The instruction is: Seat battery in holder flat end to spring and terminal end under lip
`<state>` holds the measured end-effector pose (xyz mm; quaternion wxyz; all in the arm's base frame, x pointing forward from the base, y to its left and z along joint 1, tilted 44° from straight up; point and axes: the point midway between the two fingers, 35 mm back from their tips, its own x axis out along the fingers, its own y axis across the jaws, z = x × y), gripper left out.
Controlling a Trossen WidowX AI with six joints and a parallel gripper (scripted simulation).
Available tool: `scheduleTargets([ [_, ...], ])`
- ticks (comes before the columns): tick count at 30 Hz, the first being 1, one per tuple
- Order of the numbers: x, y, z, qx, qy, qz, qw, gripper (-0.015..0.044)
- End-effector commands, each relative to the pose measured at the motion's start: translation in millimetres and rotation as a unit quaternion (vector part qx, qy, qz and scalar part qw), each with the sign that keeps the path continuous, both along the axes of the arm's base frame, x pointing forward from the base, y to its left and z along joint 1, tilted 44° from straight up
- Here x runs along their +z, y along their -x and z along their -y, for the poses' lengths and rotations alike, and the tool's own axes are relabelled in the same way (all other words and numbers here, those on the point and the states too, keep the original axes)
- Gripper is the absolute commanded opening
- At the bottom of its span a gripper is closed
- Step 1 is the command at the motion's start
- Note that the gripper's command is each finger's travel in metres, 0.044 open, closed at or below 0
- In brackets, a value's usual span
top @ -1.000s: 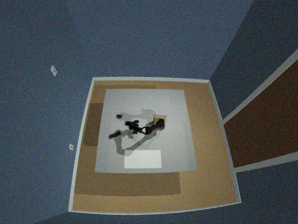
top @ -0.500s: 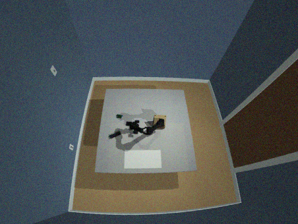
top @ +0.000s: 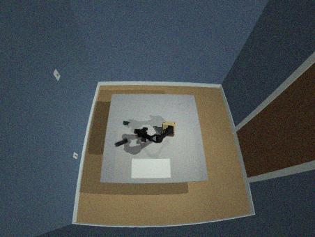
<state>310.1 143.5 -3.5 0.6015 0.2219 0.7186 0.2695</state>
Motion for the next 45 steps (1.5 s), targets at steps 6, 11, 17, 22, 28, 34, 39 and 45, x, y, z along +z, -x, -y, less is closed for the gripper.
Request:
scheduleTargets([
  [6, 1, 0, -2, -0.010, 0.000, 0.018, 1.000, 0.0064],
  [11, 1, 1, -3, -0.017, 0.000, 0.026, 1.000, 0.0064],
  [17, 1, 3, -3, -0.019, -0.001, 0.029, 0.999, 0.0064],
  [22, 1, 6, -3, -0.021, -0.001, 0.031, 0.999, 0.0064],
  [28, 1, 9, -3, -0.023, -0.001, 0.033, 0.999, 0.0064],
  [34, 1, 12, -3, -0.025, -0.001, 0.035, 0.999, 0.0064],
  [39, 1, 15, -3, -0.027, -0.002, 0.037, 0.999, 0.0064],
  [45, 1, 16, -3, -0.028, -0.002, 0.037, 0.999, 0.0064],
])
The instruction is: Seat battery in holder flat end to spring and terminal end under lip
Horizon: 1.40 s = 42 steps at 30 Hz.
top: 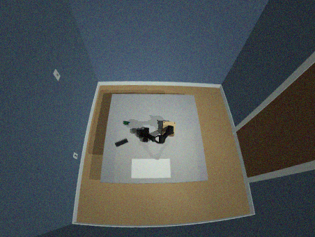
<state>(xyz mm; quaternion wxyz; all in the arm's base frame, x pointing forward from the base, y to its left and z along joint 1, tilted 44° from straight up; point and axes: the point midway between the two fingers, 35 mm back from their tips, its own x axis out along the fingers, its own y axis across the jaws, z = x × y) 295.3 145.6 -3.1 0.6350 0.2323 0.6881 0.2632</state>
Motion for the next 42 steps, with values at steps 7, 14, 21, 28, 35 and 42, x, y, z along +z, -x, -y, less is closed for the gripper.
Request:
scheduleTargets([
  [7, 1, 1, -1, -0.001, 0.000, -0.001, 1.000, 0.0064],
  [14, 1, 1, -1, -0.001, 0.000, -0.001, 1.000, 0.0166],
  [21, 8, 1, 7, 0.000, 0.000, 0.000, 1.000, 0.0166],
  [28, 11, 1, 14, -0.003, 0.001, -0.005, 1.000, 0.0219],
  [35, 56, -1, 59, 0.000, 0.002, 0.000, 1.000, 0.0403],
  [42, 59, -1, 65, 0.000, 0.002, 0.000, 1.000, 0.0440],
])
